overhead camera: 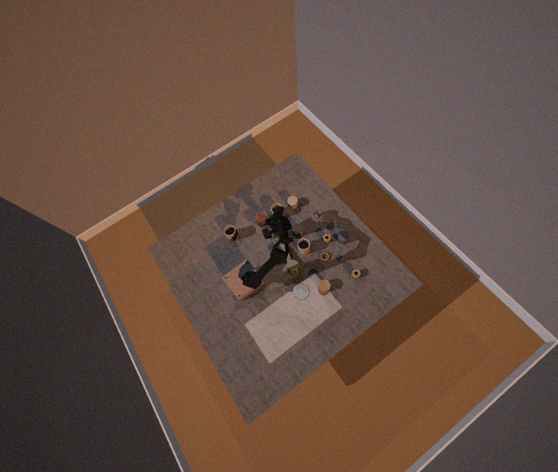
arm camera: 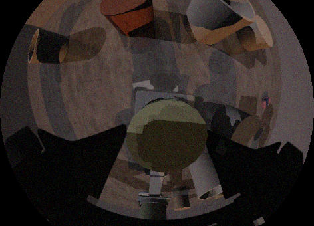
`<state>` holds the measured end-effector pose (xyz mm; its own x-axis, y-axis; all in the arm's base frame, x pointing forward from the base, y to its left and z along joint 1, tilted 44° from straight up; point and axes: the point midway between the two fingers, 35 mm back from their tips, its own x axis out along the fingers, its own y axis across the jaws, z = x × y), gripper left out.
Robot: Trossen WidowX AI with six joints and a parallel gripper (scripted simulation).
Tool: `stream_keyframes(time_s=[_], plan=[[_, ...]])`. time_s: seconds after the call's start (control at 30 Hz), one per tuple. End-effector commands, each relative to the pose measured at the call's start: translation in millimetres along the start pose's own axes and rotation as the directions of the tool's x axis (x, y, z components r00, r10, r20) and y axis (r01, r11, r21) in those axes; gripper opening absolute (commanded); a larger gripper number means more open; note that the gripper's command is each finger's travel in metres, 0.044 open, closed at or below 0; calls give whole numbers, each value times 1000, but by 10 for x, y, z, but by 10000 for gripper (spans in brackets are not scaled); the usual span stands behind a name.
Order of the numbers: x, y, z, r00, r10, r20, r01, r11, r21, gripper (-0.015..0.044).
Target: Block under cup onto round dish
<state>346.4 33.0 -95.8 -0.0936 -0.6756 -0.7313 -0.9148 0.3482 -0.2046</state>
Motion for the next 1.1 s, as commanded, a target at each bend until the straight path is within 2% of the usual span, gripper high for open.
stream_keyframes(time_s=[0.0, 0.33, 0.47, 0.67, 1.03, 1.07], plan=[[91, 8, -17, 1000, 1, -7, -1, 1000, -3, 440], [225, 15, -27, 1000, 0, -9, 0, 1000, -3, 440], [225, 15, -27, 1000, 0, -9, 0, 1000, -3, 335], [225, 15, -27, 1000, 0, -9, 0, 1000, -3, 295], [136, 1, -12, 1000, 0, -7, 0, 1000, -3, 6], [124, -1, -10, 1000, 0, -7, 0, 1000, -4, 0]])
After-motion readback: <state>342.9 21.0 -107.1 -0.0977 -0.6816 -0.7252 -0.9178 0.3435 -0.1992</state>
